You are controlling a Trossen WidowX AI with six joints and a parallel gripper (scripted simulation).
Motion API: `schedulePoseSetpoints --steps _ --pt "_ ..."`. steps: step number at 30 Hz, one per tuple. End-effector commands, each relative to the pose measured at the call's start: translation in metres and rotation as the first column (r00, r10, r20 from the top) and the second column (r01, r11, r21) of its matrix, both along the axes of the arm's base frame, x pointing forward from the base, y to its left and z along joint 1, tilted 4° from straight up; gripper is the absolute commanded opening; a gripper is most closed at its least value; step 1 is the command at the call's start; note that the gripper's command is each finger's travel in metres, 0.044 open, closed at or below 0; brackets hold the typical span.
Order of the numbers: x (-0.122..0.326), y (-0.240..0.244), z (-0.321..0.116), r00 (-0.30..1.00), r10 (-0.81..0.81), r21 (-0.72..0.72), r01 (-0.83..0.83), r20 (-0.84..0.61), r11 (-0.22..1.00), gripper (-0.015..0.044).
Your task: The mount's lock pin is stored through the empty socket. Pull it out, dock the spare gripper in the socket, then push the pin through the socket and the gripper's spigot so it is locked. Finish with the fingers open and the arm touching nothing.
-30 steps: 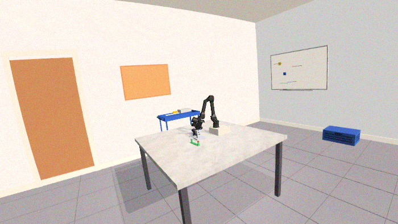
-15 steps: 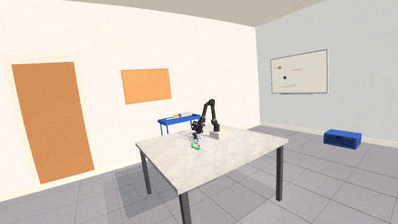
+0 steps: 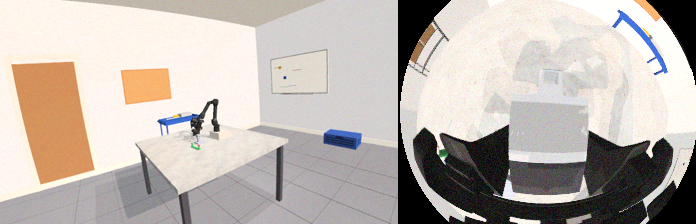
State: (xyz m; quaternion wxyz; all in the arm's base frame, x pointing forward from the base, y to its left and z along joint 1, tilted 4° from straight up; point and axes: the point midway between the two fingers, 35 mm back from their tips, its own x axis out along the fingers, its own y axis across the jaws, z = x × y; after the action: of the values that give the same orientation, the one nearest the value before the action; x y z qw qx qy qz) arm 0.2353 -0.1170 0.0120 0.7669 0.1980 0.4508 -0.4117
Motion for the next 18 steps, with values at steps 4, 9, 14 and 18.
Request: schedulePoseSetpoints --steps 4,9,14,18 --pt "0.004 0.000 0.033 1.000 -0.005 -0.009 0.006 0.026 1.000 0.0000" --pt "0.001 0.002 0.052 1.000 -0.005 -0.009 0.006 0.026 1.000 0.0000" --pt "-0.005 0.005 0.071 1.000 -0.005 -0.009 0.006 0.026 1.000 0.0000" --pt "-0.006 0.005 0.073 1.000 -0.005 -0.009 0.006 0.026 1.000 0.0000"
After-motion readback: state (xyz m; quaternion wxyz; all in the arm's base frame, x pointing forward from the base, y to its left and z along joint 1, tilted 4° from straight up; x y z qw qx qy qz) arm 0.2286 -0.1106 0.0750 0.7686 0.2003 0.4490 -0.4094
